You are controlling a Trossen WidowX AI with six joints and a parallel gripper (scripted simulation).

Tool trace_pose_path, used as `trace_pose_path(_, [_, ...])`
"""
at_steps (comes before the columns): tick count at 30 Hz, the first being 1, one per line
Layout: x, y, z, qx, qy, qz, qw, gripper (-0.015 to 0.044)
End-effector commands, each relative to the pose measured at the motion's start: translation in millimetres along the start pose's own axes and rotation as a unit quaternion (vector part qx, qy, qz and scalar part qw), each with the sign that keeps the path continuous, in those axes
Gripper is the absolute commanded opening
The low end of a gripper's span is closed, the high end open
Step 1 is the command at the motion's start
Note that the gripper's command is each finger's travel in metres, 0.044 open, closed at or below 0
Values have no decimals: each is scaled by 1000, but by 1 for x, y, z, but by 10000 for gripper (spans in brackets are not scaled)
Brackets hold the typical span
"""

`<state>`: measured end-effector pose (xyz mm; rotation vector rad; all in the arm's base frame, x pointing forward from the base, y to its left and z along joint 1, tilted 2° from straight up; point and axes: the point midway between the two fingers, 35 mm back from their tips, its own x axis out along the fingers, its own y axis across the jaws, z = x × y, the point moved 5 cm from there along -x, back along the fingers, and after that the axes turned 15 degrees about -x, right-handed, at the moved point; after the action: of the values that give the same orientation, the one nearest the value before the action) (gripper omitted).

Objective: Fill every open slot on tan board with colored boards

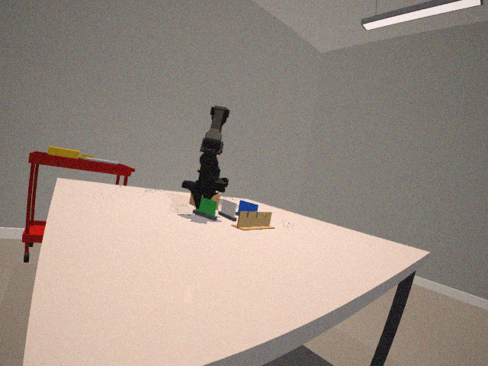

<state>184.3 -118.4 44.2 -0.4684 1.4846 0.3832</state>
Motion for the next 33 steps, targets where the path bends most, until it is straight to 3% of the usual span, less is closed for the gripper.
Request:
trace_pose_path(1, [3,1,-1,-1,3,1,1000,132])
trace_pose_path(6, [3,1,-1,-1,3,1,1000,0])
trace_pose_path(33, [-30,1,-1,-1,3,1,1000,0])
